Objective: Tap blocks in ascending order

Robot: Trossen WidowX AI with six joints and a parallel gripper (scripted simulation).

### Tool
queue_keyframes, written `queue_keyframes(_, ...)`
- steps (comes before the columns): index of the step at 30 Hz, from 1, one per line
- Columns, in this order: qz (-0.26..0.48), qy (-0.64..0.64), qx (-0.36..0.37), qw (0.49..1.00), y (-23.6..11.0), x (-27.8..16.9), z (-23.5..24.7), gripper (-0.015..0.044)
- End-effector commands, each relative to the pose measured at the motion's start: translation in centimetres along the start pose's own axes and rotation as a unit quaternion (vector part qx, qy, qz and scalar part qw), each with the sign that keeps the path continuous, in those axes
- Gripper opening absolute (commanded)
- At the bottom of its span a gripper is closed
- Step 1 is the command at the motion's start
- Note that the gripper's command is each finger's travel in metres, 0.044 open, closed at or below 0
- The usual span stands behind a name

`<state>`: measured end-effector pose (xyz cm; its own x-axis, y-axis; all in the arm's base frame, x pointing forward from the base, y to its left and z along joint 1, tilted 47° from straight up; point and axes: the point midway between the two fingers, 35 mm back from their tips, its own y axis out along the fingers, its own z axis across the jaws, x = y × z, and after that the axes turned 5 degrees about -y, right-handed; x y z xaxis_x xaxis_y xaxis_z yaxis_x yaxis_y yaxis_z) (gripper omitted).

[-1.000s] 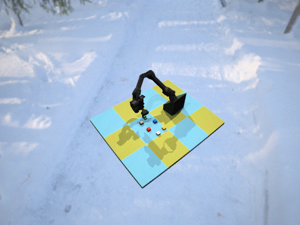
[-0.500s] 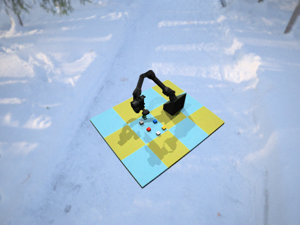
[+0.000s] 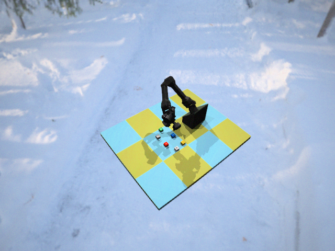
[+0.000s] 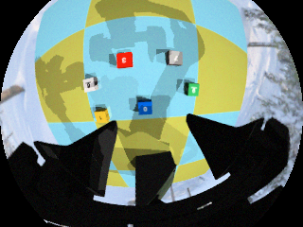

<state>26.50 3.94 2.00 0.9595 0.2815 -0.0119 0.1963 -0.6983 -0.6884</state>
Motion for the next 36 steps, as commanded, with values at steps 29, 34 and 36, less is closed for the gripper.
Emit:
queue_keyframes(29, -0.004, 0.012, -0.002, 1.0, 8.3, -2.0, 1.0, 0.002)
queue_keyframes(34, -0.004, 0.012, -0.002, 1.0, 8.9, -2.0, 1.0, 0.002)
queue_keyframes(36, -0.004, 0.012, -0.002, 1.0, 9.3, -1.9, 1.0, 0.002)
